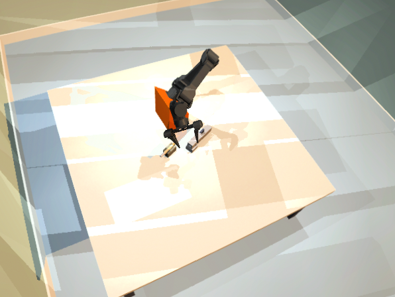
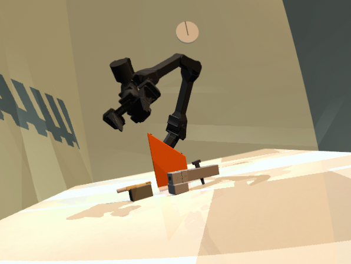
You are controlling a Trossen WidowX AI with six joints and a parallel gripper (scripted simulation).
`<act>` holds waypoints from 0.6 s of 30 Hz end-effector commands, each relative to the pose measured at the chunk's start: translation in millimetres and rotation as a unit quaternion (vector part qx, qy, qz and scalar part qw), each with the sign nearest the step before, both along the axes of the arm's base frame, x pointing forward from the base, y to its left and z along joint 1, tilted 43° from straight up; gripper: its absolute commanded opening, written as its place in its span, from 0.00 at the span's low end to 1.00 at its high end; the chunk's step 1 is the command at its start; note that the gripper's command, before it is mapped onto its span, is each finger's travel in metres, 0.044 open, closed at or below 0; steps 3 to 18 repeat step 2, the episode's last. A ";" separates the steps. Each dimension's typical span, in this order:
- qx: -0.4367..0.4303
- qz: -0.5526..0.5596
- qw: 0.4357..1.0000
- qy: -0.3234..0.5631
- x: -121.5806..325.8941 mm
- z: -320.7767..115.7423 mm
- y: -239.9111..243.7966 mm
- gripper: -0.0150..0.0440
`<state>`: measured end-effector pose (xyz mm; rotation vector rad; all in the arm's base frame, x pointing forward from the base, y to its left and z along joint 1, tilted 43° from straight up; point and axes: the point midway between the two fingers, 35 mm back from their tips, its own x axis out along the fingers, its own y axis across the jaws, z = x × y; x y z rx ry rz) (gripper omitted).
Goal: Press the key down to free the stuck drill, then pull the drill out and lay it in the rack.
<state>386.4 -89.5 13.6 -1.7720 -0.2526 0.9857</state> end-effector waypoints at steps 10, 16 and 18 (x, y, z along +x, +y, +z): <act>-0.039 0.042 0.977 -0.206 -8.8 86.8 7.9 1.00; -0.039 0.042 0.977 -0.206 -8.8 86.8 7.9 1.00; -0.039 0.042 0.977 -0.206 -8.8 86.8 7.9 1.00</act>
